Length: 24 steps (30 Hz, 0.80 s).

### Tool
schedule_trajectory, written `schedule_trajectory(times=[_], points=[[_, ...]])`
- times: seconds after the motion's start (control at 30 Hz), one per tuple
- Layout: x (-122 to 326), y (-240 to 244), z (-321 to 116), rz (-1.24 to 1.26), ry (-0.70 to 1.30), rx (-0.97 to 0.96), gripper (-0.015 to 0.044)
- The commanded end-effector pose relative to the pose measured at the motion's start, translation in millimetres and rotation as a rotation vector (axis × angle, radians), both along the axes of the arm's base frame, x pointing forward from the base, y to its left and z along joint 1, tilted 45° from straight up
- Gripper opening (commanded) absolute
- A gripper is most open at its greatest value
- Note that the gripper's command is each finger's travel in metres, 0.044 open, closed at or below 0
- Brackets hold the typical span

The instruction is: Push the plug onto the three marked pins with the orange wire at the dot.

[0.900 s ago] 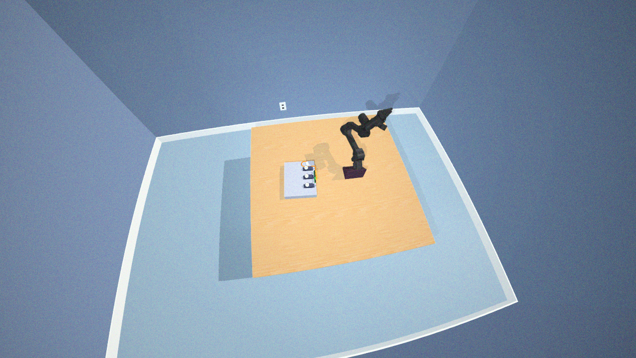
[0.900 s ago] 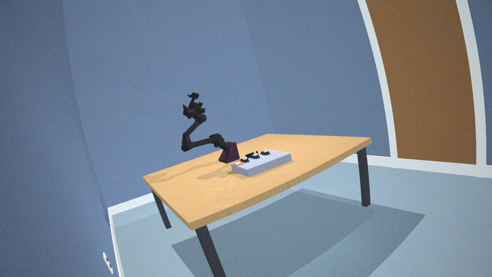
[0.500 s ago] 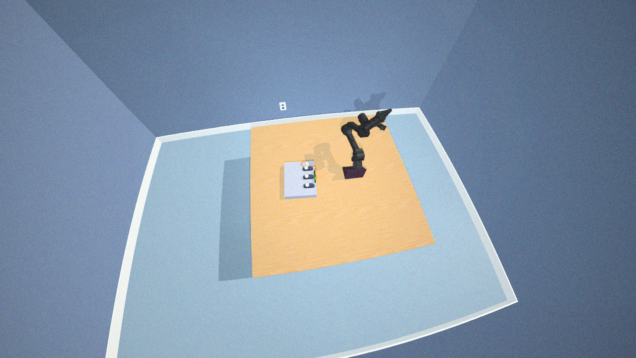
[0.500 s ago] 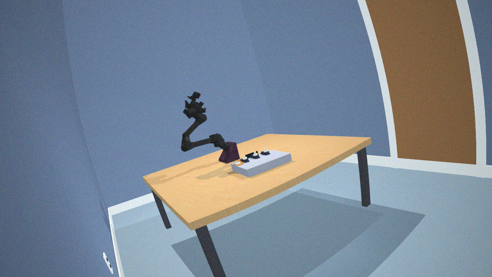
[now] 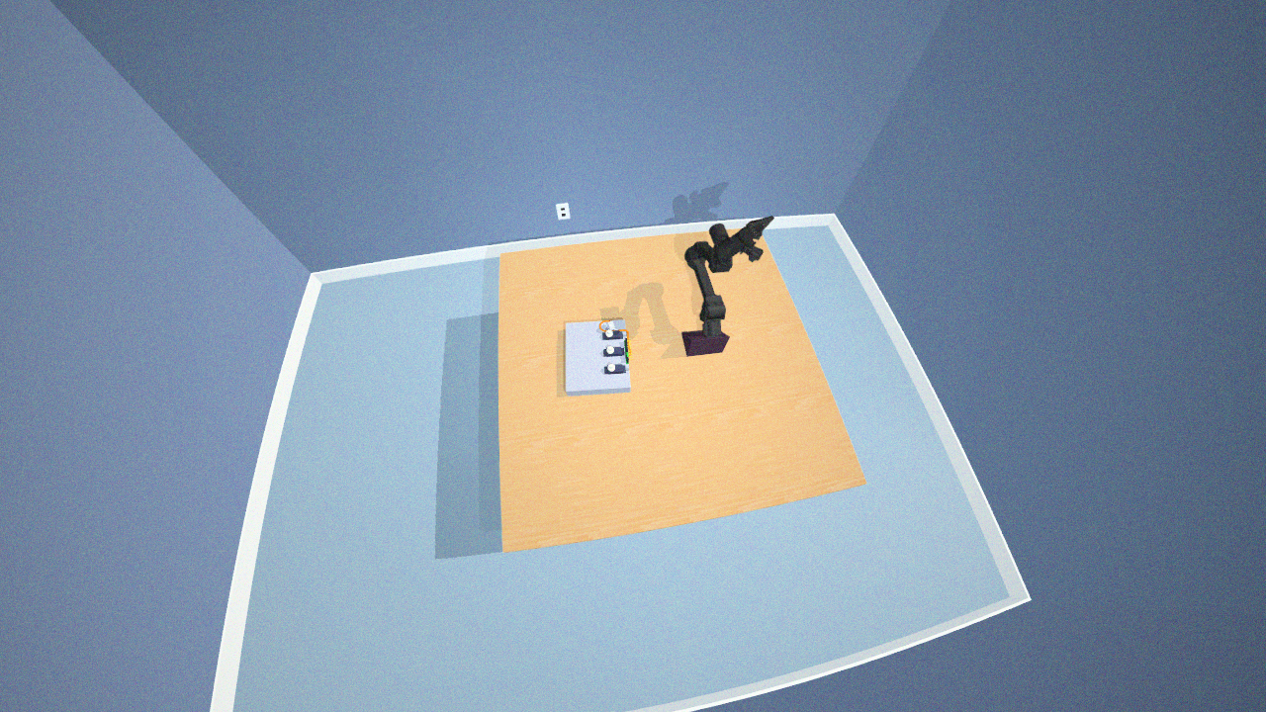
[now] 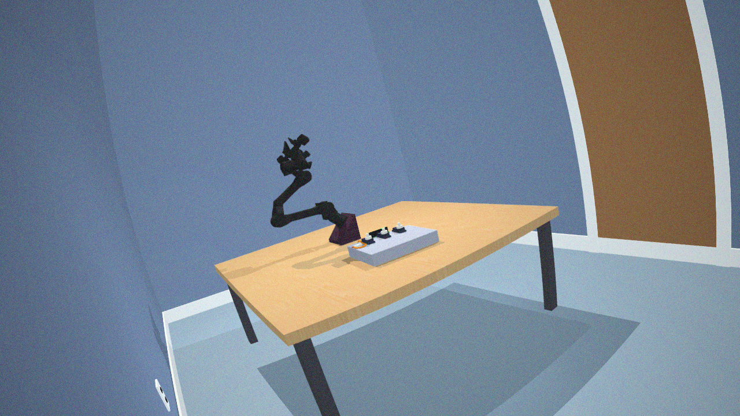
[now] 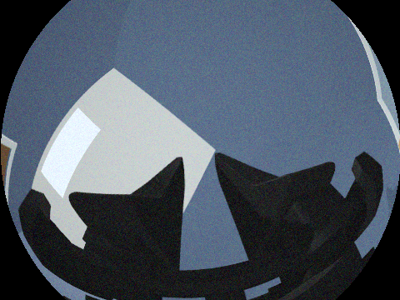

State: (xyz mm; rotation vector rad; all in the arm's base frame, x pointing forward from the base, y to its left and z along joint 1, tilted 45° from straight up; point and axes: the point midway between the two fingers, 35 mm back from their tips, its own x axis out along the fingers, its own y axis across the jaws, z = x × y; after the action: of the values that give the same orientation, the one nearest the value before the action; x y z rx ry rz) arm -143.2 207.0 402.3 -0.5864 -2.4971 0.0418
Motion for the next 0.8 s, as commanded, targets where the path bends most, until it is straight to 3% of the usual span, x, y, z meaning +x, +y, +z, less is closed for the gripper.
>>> schedule_trajectory(times=[0.0, 0.77], points=[[13.2, 11.4, 0.4, -0.031, 0.043, -0.074, 0.0115], [99.6, 58.0, -3.2, -0.208, 0.360, -0.403, 0.0115]])
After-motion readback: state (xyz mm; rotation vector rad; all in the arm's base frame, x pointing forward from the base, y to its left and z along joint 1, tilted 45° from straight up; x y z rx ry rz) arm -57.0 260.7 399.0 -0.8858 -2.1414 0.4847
